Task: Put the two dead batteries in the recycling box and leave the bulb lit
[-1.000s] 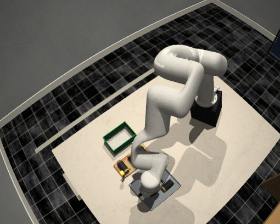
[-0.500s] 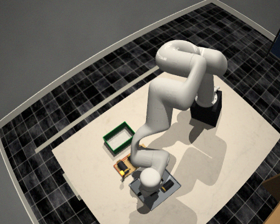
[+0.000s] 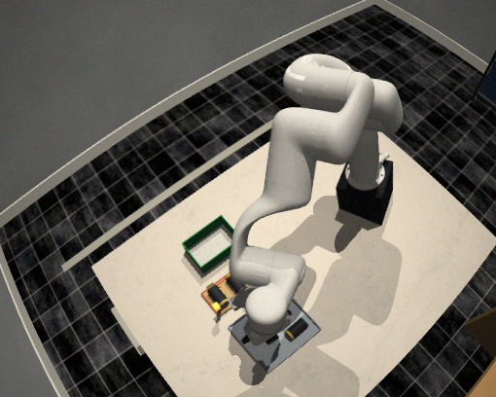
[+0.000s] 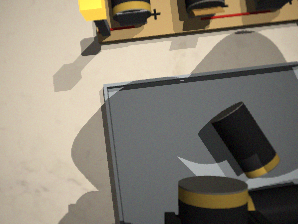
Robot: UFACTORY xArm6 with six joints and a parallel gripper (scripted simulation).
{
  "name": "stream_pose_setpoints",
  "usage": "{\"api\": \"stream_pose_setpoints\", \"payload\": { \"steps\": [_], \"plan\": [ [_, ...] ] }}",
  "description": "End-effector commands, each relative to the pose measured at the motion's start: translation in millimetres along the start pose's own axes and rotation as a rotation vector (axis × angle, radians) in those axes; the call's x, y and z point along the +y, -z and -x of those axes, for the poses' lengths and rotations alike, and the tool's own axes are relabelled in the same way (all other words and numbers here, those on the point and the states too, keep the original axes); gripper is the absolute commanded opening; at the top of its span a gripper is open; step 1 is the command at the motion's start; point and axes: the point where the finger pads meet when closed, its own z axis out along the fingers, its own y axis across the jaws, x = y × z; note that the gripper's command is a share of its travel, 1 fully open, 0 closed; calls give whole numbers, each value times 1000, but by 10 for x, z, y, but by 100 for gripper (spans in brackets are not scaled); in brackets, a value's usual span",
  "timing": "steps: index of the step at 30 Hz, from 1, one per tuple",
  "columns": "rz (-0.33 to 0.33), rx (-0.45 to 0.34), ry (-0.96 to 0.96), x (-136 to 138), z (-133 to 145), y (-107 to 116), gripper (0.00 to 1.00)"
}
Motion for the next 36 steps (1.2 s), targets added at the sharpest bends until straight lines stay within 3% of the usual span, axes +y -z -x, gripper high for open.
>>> {"api": "stream_pose_setpoints", "payload": {
  "steps": [1,17,24,36],
  "plan": [
    [-6,-3,21,-20,7,40,28],
    [-6,-3,109,-20,11,40,28],
    [-6,-3,109,-73,334,41,28],
    [-6,-3,108,-73,338,41,28]
  ]
}}
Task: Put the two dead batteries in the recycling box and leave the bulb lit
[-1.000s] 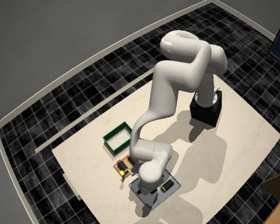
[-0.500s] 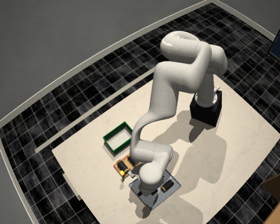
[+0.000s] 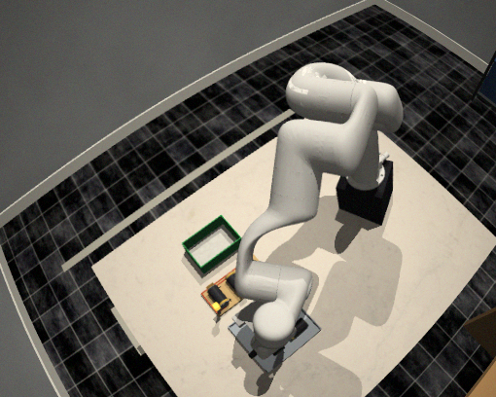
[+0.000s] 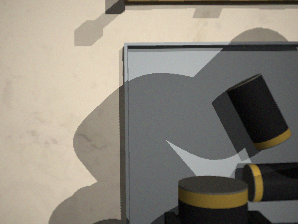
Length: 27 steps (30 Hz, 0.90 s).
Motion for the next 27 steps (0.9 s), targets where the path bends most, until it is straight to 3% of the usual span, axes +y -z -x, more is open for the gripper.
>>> {"api": "stream_pose_setpoints", "payload": {
  "steps": [1,14,16,21,27],
  "plan": [
    [-5,-2,-1,-16,8,23,28],
    [-5,-2,-2,-16,8,16,28],
    [-5,-2,-2,-16,9,-106,28],
    [-5,-2,-2,-19,10,-710,28],
    [-5,-2,-2,-19,10,-751,28]
  ]
}}
